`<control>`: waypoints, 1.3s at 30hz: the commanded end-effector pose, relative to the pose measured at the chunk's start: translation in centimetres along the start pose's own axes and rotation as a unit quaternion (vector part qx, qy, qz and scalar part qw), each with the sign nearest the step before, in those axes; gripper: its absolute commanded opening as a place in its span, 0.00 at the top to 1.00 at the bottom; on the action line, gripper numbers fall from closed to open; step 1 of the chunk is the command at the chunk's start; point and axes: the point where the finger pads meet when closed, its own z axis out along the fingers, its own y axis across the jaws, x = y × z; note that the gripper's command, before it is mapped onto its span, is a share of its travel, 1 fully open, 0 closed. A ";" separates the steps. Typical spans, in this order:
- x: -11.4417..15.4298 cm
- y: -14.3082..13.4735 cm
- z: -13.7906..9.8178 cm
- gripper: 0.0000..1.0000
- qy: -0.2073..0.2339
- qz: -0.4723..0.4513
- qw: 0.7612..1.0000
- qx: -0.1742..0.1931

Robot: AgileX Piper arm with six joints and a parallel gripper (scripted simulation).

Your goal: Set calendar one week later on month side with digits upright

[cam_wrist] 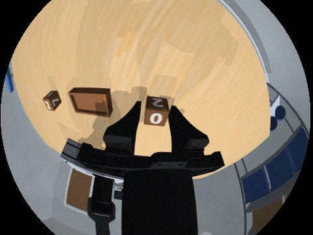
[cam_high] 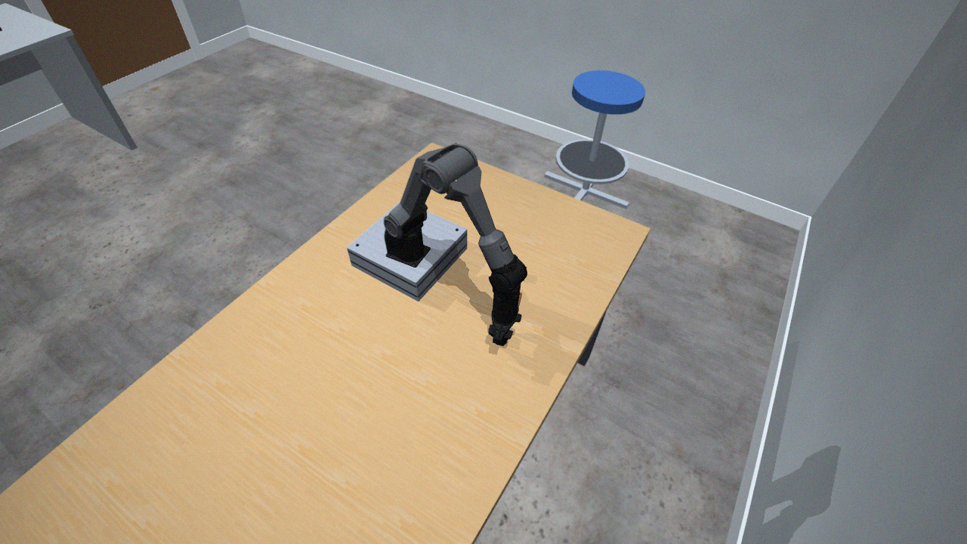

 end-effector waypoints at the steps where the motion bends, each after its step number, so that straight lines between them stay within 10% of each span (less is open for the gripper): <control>1: 0.0 0.0 0.0 0.39 0.000 0.000 1.000 0.000; 19: 0.0 0.0 0.0 0.39 0.000 0.000 1.000 0.000; 20: 0.0 0.0 0.0 0.65 0.000 0.000 1.000 0.000; 39: 0.0 0.0 0.0 0.65 0.000 0.000 1.000 0.000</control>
